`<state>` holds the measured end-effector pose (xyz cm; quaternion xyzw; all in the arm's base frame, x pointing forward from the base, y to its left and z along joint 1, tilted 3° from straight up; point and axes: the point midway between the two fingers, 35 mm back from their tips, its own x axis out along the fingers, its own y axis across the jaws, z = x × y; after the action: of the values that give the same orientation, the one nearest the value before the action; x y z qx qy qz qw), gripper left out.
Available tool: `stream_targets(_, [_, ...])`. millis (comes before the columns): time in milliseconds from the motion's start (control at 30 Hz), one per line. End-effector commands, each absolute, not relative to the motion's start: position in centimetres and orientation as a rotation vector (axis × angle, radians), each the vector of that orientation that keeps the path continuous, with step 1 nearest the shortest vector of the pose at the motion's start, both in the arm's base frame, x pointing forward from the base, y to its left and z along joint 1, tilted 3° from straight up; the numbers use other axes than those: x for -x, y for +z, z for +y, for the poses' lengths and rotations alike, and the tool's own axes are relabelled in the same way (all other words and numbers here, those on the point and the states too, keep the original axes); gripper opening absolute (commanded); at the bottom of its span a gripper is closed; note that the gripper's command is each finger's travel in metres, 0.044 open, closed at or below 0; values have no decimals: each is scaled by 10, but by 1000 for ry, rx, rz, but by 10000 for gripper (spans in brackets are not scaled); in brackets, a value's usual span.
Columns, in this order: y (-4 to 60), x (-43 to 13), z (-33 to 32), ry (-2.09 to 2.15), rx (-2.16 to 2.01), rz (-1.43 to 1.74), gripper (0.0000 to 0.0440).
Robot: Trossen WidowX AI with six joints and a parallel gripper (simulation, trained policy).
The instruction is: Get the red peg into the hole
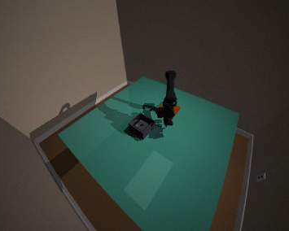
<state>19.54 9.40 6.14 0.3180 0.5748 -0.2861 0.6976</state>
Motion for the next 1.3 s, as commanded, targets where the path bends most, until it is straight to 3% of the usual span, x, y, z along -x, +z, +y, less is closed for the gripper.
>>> stream_targets(0, [74, -203, 89, -625, -689, 1252, 1])
stream_targets(567, [137, -247, 49, -653, -662, 1125, 0])
stream_targets(1267, [150, -294, -26, -782, -744, 1048, 0])
